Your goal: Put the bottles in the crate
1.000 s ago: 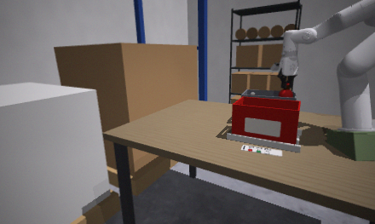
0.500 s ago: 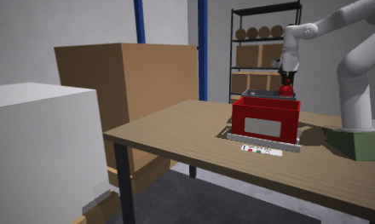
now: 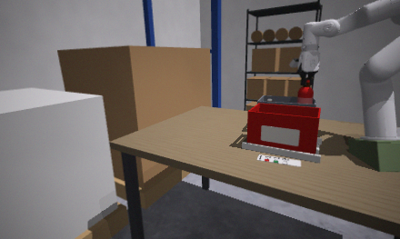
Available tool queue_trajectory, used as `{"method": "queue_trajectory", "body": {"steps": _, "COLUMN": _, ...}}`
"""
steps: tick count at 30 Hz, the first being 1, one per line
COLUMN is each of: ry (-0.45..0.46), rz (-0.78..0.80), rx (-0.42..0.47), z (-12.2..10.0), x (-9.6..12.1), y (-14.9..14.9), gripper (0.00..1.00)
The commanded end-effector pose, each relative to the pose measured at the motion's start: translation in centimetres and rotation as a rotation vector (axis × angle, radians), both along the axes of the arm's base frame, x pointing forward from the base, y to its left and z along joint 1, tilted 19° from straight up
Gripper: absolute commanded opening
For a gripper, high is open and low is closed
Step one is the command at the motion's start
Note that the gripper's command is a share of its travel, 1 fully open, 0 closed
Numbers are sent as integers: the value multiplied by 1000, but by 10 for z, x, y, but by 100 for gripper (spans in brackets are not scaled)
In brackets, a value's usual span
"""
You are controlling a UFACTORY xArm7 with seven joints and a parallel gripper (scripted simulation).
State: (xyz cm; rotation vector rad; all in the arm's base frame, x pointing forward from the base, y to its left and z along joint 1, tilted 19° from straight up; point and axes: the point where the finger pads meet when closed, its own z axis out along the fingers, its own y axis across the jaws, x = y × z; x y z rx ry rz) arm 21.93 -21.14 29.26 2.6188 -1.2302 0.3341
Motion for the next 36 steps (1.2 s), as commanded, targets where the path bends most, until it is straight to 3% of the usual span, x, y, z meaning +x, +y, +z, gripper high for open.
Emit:
{"method": "queue_trajectory", "body": {"steps": 1, "ry": -3, "rz": 0, "rx": -2, "z": 7, "x": 0, "y": 2, "gripper": 0}}
{"method": "queue_trajectory", "body": {"steps": 36, "ry": -3, "rz": 0, "rx": -2, "z": 56, "x": -6, "y": 17, "gripper": 0}}
